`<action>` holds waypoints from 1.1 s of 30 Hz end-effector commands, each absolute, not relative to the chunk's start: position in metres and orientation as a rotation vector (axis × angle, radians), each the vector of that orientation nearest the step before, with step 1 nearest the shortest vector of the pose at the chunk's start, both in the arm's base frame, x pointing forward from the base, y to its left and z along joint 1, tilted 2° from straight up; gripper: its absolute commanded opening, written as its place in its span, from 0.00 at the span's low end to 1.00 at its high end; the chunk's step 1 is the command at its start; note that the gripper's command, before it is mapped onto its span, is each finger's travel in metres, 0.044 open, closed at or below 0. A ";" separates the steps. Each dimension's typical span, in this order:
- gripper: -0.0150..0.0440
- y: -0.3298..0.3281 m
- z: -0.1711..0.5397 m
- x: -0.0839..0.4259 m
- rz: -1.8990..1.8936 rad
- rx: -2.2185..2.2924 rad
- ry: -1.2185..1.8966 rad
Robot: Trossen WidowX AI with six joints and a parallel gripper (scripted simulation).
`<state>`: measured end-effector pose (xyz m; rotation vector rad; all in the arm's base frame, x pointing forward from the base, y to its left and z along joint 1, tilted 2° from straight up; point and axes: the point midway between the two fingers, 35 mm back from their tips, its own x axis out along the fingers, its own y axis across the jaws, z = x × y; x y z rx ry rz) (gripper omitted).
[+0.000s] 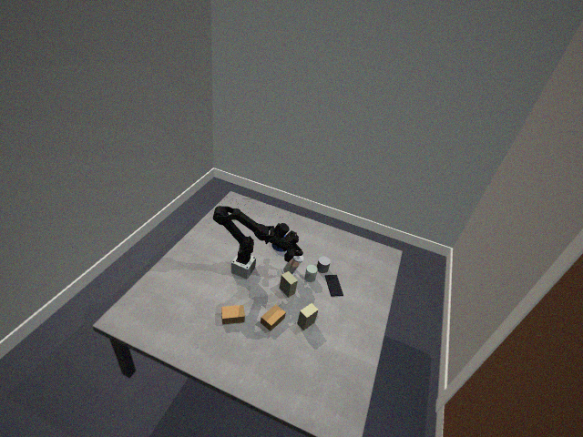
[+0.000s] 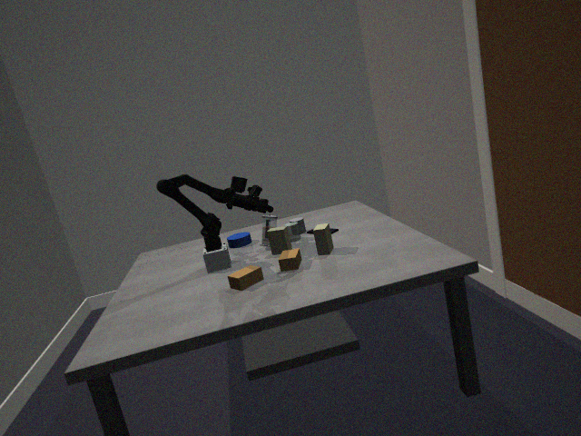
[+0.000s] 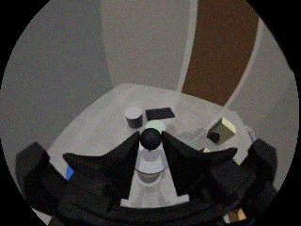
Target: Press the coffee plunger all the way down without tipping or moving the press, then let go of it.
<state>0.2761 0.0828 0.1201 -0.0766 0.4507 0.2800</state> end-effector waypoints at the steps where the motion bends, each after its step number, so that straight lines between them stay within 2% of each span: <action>1: 0.46 0.083 0.114 0.276 0.282 -0.087 0.472; 28: 0.46 0.084 0.119 0.280 0.280 -0.077 0.453; 33: 0.68 0.084 0.119 0.280 0.280 -0.077 0.453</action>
